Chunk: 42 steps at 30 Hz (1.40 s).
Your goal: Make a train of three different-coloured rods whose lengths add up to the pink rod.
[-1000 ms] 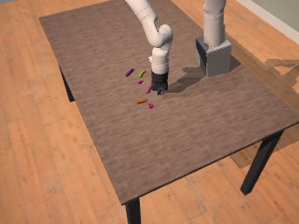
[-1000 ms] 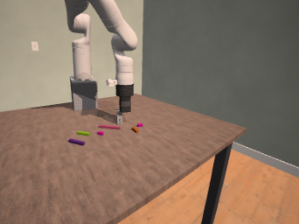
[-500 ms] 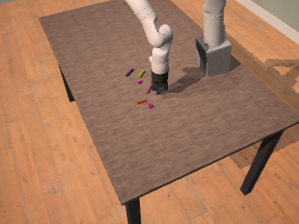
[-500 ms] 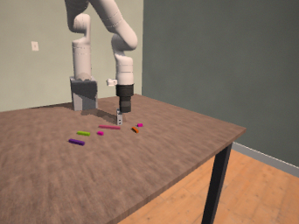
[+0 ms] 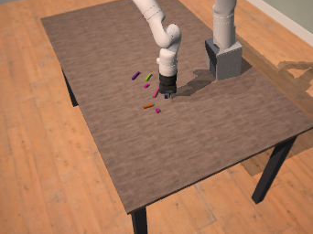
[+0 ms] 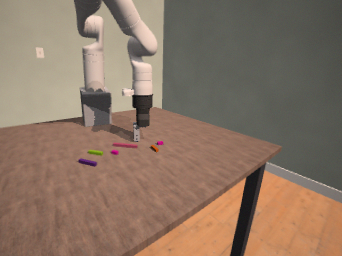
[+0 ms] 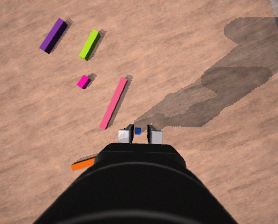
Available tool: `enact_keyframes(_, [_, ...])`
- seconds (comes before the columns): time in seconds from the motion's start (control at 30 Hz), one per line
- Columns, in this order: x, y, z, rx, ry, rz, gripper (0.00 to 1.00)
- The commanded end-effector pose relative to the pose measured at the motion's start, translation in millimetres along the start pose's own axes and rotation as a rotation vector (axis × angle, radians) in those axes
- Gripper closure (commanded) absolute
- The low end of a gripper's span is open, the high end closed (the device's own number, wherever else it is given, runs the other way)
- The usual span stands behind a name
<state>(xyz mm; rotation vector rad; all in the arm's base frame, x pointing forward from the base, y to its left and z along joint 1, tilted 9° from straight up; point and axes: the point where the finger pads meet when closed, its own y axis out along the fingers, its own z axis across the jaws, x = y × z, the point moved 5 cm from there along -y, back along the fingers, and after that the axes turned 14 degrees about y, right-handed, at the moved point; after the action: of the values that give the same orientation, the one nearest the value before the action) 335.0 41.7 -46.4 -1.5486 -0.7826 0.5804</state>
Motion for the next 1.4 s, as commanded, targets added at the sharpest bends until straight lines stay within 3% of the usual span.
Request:
enact_keyframes(0.0, [1.5,-9.9,-3.3,-0.009,-0.001,-0.006,0.46])
enact_keyframes(0.57, [1.1,-73.7,-2.7,-0.009,-0.001,-0.006,0.46])
enact_keyframes(0.97, [1.1,-84.2,-2.6,-0.009,-0.001,-0.006,0.46])
enact_keyframes(1.0, [1.1,-84.2,-2.6,-0.009,-0.001,-0.006,0.00])
enact_keyframes(1.37, [1.1,-84.2,-2.6,-0.009,-0.001,-0.006,0.00])
